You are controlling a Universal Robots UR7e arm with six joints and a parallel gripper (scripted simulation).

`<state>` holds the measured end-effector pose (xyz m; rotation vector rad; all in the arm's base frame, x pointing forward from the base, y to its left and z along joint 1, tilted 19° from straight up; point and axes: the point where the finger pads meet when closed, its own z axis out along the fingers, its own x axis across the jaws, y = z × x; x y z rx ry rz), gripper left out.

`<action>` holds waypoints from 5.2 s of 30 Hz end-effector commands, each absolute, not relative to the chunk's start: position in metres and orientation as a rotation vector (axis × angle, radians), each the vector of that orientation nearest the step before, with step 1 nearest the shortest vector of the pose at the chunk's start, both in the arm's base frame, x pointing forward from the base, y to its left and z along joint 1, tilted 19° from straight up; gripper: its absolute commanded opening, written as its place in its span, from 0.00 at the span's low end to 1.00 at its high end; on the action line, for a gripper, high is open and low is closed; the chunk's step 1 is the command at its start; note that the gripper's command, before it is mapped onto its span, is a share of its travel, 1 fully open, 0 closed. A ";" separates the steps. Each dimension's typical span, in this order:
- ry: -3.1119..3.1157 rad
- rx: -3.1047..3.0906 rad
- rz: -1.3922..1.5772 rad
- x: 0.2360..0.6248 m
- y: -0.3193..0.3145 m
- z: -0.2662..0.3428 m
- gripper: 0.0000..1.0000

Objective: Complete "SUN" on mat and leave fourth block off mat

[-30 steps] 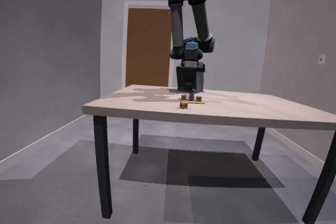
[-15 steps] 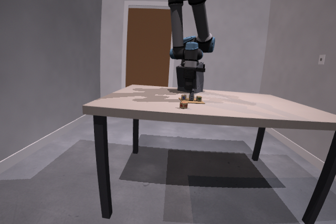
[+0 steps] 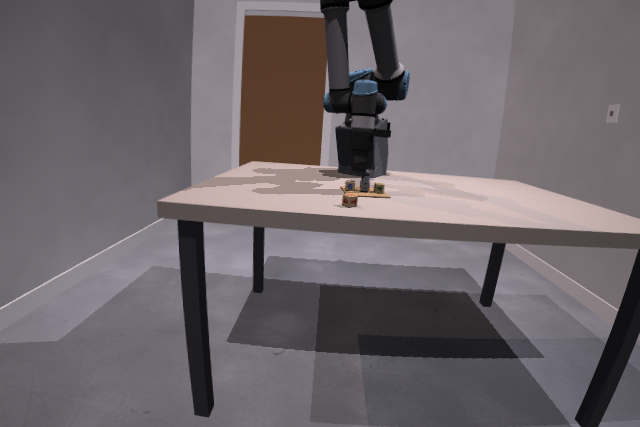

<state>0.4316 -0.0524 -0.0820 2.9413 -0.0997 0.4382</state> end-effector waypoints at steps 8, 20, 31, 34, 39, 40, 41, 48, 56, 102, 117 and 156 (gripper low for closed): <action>-0.099 2.941 0.440 0.432 -0.053 -0.081 0.57; -0.099 2.941 0.440 0.432 -0.053 -0.081 0.57; -0.099 2.941 0.440 0.432 -0.053 -0.082 0.57; -0.099 2.941 0.440 0.432 -0.053 -0.082 0.57; -0.099 2.941 0.440 0.432 -0.053 -0.083 0.57; -0.099 2.941 0.440 0.433 -0.053 -0.083 0.57; -0.099 2.941 0.440 0.433 -0.053 -0.083 0.57; -0.099 2.941 0.440 0.433 -0.054 -0.085 0.57; -0.099 2.941 0.440 0.433 -0.054 -0.085 0.57; -0.099 2.941 0.440 0.433 -0.054 -0.085 0.81; -0.099 2.941 0.440 0.433 -0.054 -0.085 0.87; -0.099 2.941 0.440 0.410 -0.039 -0.008 0.87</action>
